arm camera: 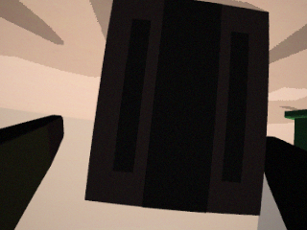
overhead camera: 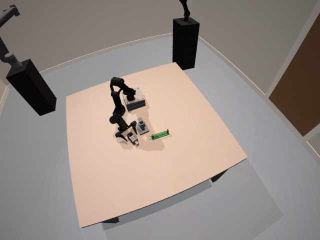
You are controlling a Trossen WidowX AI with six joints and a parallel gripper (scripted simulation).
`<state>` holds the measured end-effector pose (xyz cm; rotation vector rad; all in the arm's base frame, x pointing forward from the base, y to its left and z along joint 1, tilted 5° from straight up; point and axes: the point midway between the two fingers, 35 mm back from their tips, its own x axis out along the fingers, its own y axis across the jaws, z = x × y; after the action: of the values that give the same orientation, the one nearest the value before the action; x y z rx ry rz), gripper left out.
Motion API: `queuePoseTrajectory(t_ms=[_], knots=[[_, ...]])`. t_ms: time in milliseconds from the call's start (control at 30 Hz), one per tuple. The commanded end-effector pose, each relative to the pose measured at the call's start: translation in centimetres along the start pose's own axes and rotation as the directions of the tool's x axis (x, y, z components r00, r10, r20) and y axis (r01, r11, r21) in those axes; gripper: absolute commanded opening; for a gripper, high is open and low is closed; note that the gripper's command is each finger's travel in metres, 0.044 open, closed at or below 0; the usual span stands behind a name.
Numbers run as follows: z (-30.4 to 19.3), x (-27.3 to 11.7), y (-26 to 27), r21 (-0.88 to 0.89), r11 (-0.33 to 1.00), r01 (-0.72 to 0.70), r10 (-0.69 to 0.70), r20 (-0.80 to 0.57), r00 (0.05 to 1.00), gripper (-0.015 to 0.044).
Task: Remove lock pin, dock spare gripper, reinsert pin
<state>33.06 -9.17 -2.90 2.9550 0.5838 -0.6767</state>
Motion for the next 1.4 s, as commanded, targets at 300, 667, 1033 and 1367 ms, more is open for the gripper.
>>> queuePoseTrajectory(t_ms=[300, 667, 1033, 1367], knots=[[0.9, 0.4, -0.2, 0.010, 1.000, 0.000, 0.000, 0.005, 1.000, 0.0361], [0.9, 0.4, -0.2, 0.010, 1.000, 0.000, 0.000, 0.005, 1.000, 0.0151], [-0.2, -0.1, 0.2, 0.010, 1.000, 0.000, 0.000, 0.005, 1.000, 0.0000], [-2.4, -1.0, 0.6, 0.009, 1.000, -0.001, 0.001, 0.005, 1.000, 0.0000]])
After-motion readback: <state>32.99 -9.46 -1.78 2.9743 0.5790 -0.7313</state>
